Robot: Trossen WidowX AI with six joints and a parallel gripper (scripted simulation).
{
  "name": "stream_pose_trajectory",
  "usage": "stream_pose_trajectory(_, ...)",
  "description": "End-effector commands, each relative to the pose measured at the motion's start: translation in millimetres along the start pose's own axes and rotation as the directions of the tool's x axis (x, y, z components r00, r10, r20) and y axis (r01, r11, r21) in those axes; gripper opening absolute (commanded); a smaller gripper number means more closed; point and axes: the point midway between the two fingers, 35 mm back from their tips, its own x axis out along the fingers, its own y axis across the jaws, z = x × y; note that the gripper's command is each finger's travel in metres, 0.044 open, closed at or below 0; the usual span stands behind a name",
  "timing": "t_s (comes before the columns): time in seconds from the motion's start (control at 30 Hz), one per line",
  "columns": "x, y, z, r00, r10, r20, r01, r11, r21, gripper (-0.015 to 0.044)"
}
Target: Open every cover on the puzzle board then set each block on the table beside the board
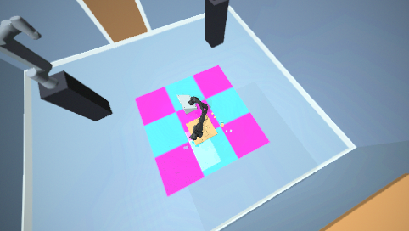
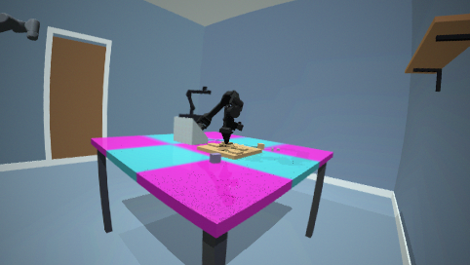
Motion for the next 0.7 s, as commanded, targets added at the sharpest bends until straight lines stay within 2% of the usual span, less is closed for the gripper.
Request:
stream_pose_trajectory(0.0, 1.4, 0.2, 0.5, 1.000, 0.002, 0.004, -0.002, 0.999, -0.051, 0.0144)
stream_pose_trajectory(0.67, 4.1, 0.1, 0.3, 1.000, 0.002, 0.004, -0.001, 0.939, -0.345, 0.0144)
